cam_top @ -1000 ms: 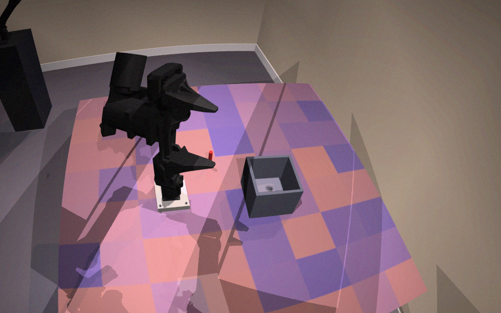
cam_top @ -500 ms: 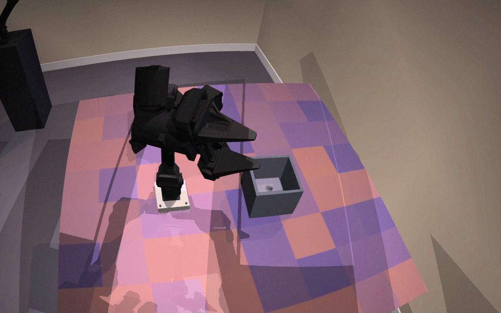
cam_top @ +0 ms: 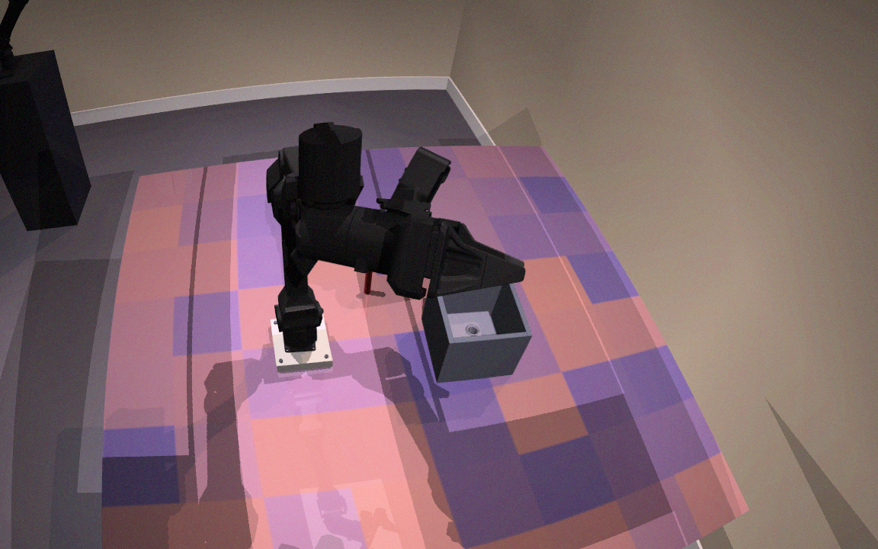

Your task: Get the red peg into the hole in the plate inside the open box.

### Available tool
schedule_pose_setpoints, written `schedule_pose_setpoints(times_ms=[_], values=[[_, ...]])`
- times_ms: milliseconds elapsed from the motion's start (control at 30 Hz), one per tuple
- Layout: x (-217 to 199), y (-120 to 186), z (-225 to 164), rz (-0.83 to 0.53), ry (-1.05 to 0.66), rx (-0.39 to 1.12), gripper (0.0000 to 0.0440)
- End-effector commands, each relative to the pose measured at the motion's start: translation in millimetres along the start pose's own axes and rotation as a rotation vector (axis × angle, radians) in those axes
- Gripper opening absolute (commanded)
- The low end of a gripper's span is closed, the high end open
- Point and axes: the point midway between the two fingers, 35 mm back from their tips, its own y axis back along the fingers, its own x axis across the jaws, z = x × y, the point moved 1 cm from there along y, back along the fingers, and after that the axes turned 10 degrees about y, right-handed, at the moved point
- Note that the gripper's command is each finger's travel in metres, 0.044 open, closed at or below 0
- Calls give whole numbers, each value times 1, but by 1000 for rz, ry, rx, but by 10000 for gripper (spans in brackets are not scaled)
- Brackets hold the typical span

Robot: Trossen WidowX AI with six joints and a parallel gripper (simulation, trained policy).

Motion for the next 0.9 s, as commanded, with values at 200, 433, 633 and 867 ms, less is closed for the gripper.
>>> schedule_pose_setpoints(times_ms=[200,433,633,867], values=[[40,-30,20,70,-341,-9,440],[73,-46,36,138,-564,2,440],[102,-55,51,205,-747,26,440],[139,-61,69,290,-948,74,440]])
